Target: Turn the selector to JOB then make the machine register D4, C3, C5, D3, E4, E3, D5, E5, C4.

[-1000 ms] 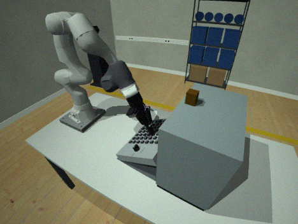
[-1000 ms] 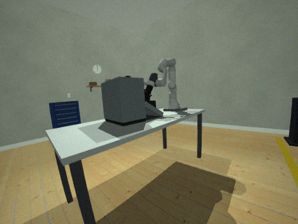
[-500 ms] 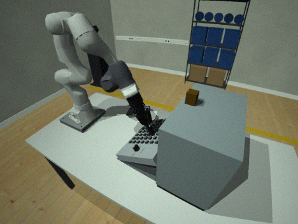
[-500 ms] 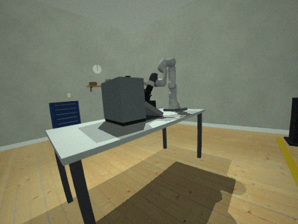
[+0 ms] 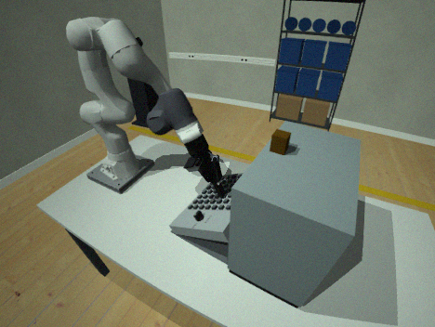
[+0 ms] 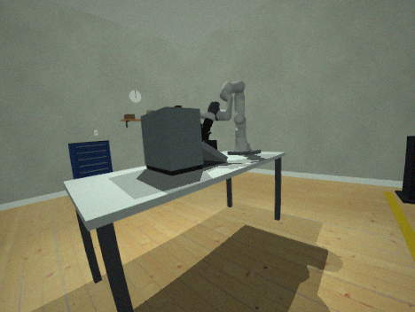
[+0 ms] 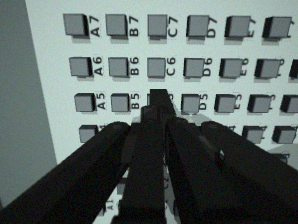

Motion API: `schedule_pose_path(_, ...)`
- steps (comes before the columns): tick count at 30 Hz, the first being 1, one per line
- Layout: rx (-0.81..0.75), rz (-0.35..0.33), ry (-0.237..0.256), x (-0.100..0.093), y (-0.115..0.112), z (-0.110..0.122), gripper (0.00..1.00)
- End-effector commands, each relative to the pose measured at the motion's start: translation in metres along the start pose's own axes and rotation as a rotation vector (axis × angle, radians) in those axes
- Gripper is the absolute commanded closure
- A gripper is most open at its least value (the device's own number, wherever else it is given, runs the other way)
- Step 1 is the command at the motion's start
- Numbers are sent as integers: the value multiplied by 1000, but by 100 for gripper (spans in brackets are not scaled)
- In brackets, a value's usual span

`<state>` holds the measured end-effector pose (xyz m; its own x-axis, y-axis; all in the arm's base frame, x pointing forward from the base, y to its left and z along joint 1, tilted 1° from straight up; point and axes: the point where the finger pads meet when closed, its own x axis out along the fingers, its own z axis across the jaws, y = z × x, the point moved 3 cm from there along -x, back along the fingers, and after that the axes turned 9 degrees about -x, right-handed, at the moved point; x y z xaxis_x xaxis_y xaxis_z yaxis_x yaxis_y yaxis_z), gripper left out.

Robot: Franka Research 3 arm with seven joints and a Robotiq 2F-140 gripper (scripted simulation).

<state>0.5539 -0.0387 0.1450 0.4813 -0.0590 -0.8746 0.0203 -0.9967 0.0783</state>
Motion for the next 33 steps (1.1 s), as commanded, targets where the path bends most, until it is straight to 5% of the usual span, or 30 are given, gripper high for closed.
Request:
schedule_pose_path(1,6,0,5,-2,0,-2,90)
schedule_pose_path(33,6,0,5,-33,0,-2,90)
